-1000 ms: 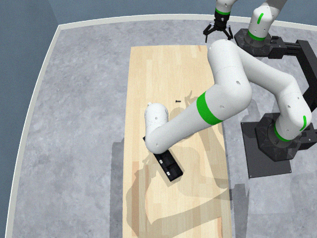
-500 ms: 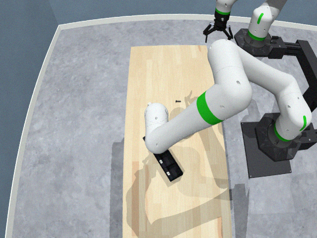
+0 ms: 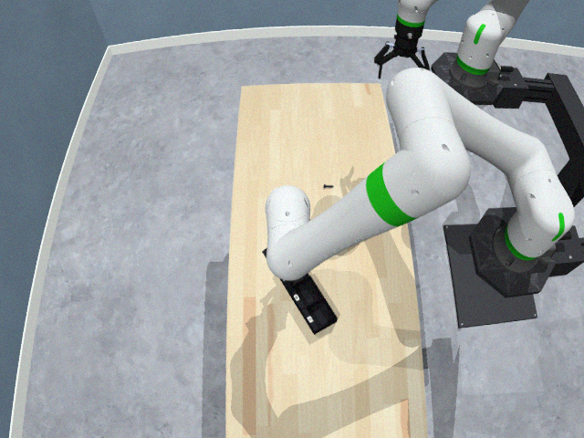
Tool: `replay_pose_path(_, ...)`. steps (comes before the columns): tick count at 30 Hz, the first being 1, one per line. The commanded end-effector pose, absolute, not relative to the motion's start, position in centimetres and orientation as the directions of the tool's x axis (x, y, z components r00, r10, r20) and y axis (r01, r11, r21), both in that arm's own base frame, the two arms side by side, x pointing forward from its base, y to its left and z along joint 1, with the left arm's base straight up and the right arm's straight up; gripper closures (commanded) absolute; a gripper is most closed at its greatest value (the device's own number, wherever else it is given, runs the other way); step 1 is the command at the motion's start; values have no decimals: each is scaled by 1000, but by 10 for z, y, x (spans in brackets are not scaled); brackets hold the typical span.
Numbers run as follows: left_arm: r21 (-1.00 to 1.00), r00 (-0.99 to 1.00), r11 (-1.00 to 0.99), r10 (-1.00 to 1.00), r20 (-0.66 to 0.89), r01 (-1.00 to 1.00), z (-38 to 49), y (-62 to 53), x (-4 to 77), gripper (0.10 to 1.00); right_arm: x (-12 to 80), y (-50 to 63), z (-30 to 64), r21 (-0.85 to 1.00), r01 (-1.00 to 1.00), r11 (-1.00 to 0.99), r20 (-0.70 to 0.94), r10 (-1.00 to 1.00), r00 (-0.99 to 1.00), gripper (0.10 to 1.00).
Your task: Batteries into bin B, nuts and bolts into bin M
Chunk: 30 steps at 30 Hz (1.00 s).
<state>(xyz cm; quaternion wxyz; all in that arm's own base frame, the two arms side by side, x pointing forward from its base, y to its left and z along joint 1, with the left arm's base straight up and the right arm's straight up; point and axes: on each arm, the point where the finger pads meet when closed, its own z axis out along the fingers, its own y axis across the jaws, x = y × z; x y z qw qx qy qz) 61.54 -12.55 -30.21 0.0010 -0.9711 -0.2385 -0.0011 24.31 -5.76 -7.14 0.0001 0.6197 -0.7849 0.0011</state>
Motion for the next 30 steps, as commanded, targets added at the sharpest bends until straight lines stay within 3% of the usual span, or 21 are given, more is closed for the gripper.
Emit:
replay_pose_path(1, 0, 886, -886, 463, 4, 463, -297, -126, 616, 913, 244, -58, -71, -3, -973, 232, 2, -973, -232, 98)
replay_pose_path(16, 0, 886, -886, 463, 4, 463, -268, -125, 616, 913, 244, -58, -71, -3, -973, 232, 2, -973, -232, 98)
replay_pose_path(17, 0, 908, -908, 419, 4, 419, -268, -130, 610, 843, 244, -58, -71, -3, -973, 232, 2, -973, -232, 98)
replay_pose_path(29, -8, 998, -998, 65, 1, 65, -264, -181, 543, 843, 244, -58, -71, -3, -973, 232, 2, -973, -232, 98)
replay_pose_path(30, -8, 999, -999, -37, 0, -37, -263, -186, 537, 843, 244, -58, -71, -3, -973, 232, 2, -973, -232, 98)
